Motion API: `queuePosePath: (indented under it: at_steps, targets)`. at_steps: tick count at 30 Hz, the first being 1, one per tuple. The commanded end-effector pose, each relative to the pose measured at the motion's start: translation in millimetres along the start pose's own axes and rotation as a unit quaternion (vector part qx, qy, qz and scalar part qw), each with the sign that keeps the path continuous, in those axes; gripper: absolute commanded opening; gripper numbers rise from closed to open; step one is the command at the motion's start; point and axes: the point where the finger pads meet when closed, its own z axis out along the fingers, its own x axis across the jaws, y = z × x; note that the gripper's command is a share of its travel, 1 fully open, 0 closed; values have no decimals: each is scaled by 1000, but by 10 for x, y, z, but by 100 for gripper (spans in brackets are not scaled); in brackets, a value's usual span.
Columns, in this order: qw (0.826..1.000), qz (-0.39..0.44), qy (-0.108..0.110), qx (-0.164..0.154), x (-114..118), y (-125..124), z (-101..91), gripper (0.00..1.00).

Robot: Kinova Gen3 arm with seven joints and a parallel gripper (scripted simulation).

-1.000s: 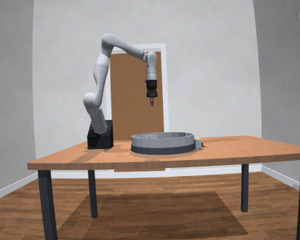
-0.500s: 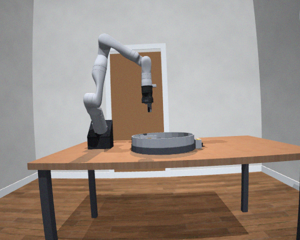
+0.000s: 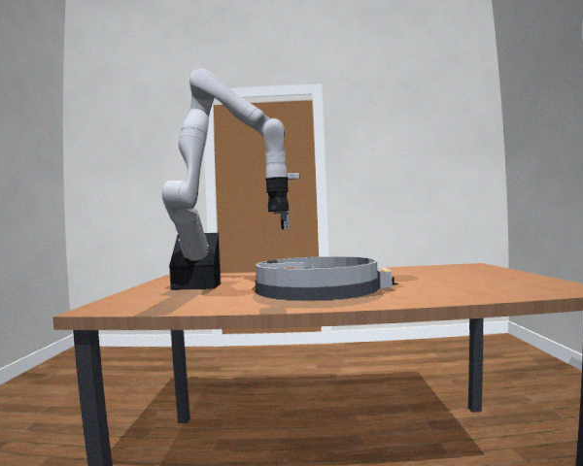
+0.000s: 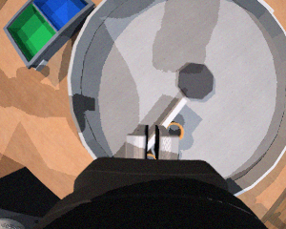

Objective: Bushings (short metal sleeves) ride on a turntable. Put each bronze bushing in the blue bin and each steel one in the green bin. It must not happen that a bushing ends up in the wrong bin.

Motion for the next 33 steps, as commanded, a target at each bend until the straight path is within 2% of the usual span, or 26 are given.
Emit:
queuePosePath:
  at_steps: [1,3,8,13,16,20,22,23,33]
  targets:
    - [998,64,3,-6,50,156,148,27]
    - [992,127,3,-6,103,256,259,27]
    - [992,127,3,-6,103,256,259,27]
    - [959,284,4,-6,235,505,539,27]
    - [959,284,4,-6,235,505,539,27]
    - [915,404,5,-5,341,705,762,27]
    - [915,404,5,-5,341,705,762,27]
    - [901,433,5,-5,368,755,818,27]
    - [901,433,5,-5,368,755,818,27]
